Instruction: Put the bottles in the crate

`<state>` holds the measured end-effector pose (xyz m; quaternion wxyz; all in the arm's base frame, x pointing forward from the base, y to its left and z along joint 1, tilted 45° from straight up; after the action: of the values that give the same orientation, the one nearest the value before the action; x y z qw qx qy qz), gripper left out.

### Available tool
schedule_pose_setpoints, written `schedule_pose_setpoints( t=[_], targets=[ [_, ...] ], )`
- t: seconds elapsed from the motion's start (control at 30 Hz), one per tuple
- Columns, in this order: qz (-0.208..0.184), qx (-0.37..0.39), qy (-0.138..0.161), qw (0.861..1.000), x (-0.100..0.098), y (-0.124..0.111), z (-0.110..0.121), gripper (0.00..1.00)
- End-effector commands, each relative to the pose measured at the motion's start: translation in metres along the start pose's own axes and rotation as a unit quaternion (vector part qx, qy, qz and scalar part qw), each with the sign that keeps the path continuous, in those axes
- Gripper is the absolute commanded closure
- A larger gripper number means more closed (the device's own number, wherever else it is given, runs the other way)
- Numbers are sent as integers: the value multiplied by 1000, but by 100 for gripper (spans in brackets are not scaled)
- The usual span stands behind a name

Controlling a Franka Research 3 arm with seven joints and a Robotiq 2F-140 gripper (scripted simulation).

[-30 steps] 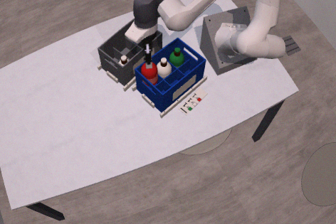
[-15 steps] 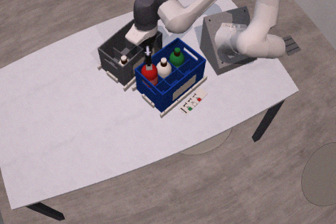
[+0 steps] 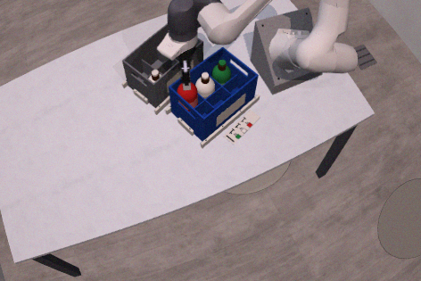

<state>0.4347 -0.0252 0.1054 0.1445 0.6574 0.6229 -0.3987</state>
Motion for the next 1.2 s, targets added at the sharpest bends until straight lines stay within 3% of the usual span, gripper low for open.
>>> schedule_pose_setpoints(
  t=[0.0, 0.77, 1.17],
  targets=[
    [7, 5, 1, 1000, 0, 4, 1, 100],
    [7, 5, 1, 1000, 21, 4, 1, 100],
    [7, 5, 1, 1000, 21, 4, 1, 100]
  ],
)
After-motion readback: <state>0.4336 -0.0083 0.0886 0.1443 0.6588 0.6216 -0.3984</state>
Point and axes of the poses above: the point where the finger pads meet when closed, its own x axis out along the fingers, its own z axis across the jaws, y = z × x, the point moved 6 cm from there along -x, back along the fingers, and after that the axes turned 5 degrees about x, right-handed, at the moved point
